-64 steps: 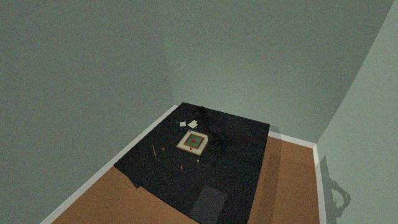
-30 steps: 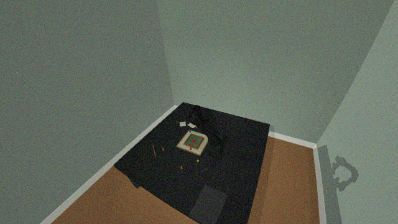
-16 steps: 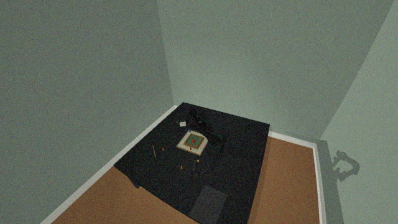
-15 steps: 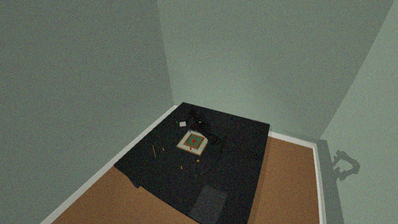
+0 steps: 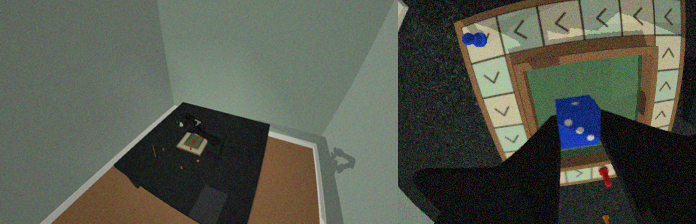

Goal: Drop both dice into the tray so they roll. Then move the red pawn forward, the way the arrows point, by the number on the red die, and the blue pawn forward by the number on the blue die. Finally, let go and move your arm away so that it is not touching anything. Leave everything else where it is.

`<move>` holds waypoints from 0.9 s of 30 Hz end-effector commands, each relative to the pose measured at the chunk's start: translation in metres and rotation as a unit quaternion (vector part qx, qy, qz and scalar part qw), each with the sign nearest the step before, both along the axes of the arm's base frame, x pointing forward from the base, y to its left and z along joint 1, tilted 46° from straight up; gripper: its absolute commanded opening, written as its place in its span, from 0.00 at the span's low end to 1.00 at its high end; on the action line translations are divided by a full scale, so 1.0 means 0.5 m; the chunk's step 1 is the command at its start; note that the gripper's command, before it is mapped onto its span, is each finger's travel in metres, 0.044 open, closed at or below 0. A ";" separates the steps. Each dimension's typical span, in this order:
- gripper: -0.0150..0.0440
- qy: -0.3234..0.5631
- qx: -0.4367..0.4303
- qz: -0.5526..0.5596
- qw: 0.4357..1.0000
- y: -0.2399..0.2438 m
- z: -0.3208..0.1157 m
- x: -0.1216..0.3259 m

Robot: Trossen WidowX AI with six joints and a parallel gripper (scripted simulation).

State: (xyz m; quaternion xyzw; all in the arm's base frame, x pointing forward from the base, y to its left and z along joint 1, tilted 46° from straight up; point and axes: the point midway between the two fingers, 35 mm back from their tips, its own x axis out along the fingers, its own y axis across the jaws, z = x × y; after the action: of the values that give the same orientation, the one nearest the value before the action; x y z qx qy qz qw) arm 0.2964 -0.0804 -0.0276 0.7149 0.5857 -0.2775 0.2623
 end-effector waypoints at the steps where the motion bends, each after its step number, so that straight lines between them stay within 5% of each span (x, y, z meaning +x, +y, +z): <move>1: 0.25 0.007 0.003 -0.013 1.000 0.007 0.008 0.009; 27: 0.25 0.089 -0.379 -0.020 0.921 0.024 -0.026 -0.011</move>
State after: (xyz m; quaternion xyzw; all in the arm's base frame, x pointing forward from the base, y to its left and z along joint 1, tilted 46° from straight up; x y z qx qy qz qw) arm 0.2916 -0.0688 -0.0416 0.5630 0.4847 -0.5193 0.4225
